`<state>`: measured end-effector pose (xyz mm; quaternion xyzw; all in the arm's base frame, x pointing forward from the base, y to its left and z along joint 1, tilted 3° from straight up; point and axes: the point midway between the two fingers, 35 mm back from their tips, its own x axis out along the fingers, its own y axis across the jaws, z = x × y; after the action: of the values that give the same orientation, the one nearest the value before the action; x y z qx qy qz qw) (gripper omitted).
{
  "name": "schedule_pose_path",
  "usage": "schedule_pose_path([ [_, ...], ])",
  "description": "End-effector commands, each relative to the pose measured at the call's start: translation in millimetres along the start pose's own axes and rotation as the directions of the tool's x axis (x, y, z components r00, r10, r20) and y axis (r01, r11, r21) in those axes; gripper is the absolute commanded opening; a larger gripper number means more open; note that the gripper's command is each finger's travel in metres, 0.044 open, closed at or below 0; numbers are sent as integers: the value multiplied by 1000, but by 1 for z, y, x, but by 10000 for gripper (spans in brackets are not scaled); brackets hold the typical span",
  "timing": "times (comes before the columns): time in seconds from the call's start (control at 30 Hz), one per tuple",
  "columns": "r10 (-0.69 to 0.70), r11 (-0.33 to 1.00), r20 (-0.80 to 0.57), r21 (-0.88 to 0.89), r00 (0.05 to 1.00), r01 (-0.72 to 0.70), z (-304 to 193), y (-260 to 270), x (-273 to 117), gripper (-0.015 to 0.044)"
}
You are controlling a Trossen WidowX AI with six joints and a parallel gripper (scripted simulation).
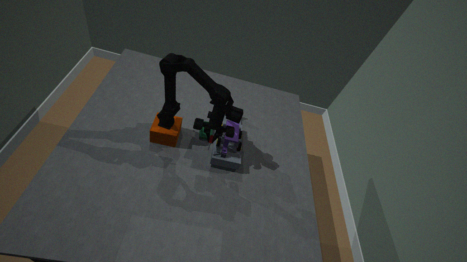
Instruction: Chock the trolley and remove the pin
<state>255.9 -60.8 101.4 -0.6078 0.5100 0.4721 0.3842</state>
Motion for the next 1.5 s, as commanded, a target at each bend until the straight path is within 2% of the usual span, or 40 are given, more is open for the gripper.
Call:
schedule_pose_path([
  [0.0, -5, 1000, -2, -1, 1000, 5, 16, 0, -3, 0],
  [1.47, -5, 1000, 14, -1, 1000, 5, 185, 1, -25, 0],
])
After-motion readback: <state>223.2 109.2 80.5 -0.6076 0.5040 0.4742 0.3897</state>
